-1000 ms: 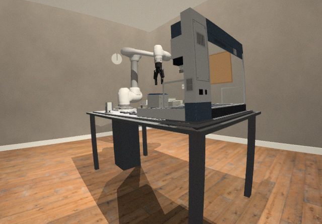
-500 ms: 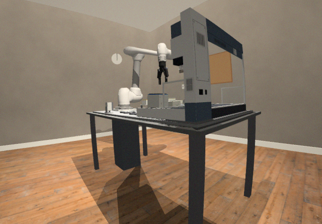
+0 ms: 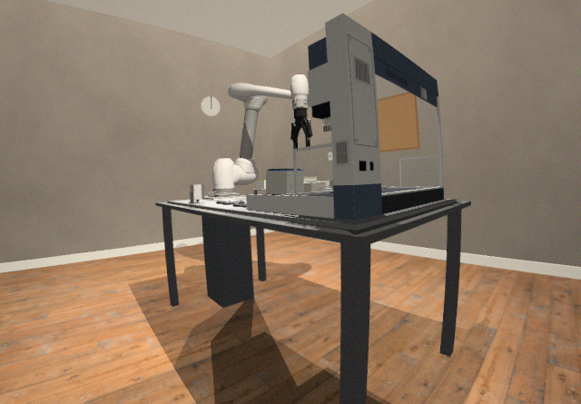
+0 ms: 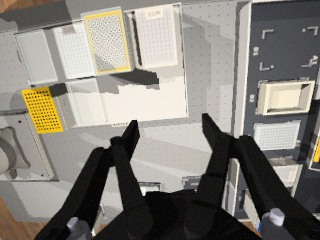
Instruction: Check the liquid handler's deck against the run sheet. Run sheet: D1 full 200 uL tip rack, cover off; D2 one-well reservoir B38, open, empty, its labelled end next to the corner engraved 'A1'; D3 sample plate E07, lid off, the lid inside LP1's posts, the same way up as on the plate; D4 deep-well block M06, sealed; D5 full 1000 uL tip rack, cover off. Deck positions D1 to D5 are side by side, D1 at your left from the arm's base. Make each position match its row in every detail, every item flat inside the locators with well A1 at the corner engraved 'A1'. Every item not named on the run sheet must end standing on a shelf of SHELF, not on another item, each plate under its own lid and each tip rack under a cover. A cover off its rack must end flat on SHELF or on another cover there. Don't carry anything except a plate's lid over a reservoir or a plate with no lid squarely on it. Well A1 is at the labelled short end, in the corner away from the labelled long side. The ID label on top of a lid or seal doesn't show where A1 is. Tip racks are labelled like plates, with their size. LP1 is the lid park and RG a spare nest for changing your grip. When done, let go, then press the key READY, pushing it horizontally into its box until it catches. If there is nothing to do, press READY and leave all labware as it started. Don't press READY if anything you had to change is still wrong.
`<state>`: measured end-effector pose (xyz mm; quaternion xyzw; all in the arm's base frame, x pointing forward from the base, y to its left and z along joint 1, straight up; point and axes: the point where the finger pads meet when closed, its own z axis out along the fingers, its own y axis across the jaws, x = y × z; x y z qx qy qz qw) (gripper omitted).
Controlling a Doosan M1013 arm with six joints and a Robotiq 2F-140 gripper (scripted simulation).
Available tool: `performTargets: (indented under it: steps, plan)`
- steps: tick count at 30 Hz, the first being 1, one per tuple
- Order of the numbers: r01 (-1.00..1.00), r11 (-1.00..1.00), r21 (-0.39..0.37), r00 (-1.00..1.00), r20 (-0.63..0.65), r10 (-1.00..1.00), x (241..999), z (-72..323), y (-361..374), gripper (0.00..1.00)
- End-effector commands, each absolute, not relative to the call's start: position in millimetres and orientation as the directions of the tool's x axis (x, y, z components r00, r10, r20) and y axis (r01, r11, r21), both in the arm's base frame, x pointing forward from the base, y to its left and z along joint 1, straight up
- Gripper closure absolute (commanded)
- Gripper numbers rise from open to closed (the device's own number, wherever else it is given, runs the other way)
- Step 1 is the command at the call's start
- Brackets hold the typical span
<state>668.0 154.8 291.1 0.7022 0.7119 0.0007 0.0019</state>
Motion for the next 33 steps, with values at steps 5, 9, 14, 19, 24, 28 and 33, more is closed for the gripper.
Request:
performTargets:
  steps: [5, 9, 14, 19, 24, 28, 33]
  plan:
    - [1.000, 0.014, 0.004, -0.014, -0.001, 1.000, 700, 291, 154, 0.33]
    - [1.000, 0.014, 0.004, -0.014, -0.001, 1.000, 720, 291, 154, 0.33]
    - [1.000, 0.014, 0.004, -0.014, -0.001, 1.000, 740, 291, 154, 0.33]
    - [1.000, 0.014, 0.004, -0.014, -0.001, 1.000, 760, 291, 154, 0.33]
    - [1.000, 0.014, 0.005, -0.014, -0.001, 1.000, 785, 291, 153, 0.33]
    - [1.000, 0.014, 0.005, -0.014, -0.001, 1.000, 805, 291, 153, 0.33]
    - [1.000, 0.014, 0.005, -0.014, -0.001, 1.000, 819, 291, 153, 0.33]
